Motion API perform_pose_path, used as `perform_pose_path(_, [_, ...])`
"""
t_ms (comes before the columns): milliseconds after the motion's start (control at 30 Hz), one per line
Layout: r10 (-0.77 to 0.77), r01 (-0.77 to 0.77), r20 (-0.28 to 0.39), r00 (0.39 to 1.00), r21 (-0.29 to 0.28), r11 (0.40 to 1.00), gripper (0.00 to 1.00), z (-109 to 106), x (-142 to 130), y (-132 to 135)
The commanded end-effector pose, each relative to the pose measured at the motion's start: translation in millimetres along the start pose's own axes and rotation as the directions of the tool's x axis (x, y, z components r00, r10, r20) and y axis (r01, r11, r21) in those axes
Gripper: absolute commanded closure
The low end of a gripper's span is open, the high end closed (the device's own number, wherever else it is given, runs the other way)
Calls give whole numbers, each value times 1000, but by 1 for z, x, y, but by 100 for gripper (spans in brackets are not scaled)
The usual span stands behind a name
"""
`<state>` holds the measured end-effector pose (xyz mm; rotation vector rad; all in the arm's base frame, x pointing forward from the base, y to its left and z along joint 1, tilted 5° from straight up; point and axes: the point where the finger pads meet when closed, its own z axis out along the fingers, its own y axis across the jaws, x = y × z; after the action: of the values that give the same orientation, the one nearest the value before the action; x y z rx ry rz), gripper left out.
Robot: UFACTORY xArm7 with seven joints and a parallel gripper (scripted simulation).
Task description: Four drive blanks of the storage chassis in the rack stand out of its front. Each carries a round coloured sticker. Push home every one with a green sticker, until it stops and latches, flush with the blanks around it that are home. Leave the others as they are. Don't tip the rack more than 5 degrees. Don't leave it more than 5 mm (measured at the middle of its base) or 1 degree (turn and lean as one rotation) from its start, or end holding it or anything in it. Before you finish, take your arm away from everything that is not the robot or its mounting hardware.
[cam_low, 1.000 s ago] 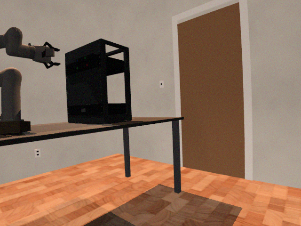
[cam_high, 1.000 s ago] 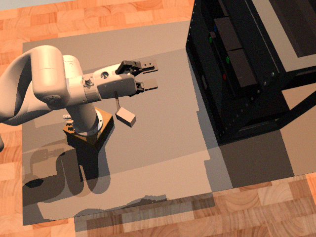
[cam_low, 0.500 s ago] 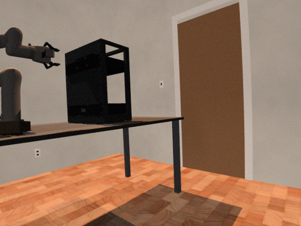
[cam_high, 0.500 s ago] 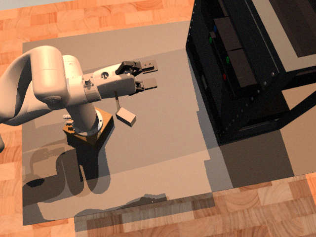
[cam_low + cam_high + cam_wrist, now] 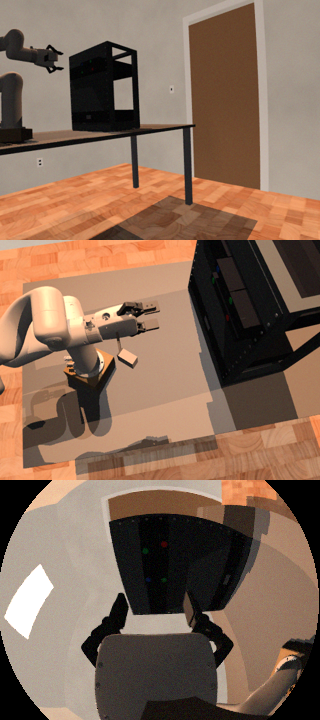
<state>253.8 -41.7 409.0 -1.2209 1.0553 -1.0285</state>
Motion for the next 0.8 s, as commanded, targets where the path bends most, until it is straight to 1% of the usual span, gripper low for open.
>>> perform_pose_path(0, [-1, 1, -1, 1000, 2, 1000, 0, 0, 0, -1])
perform_pose_path(467, [0, 0, -2, 1000, 2, 1000, 0, 3, -1, -1])
perform_pose_path(600, [0, 0, -2, 1000, 1, 1000, 0, 10, -5, -2])
perform_pose_path(767, [0, 0, -2, 1000, 1, 1000, 0, 26, -14, -2])
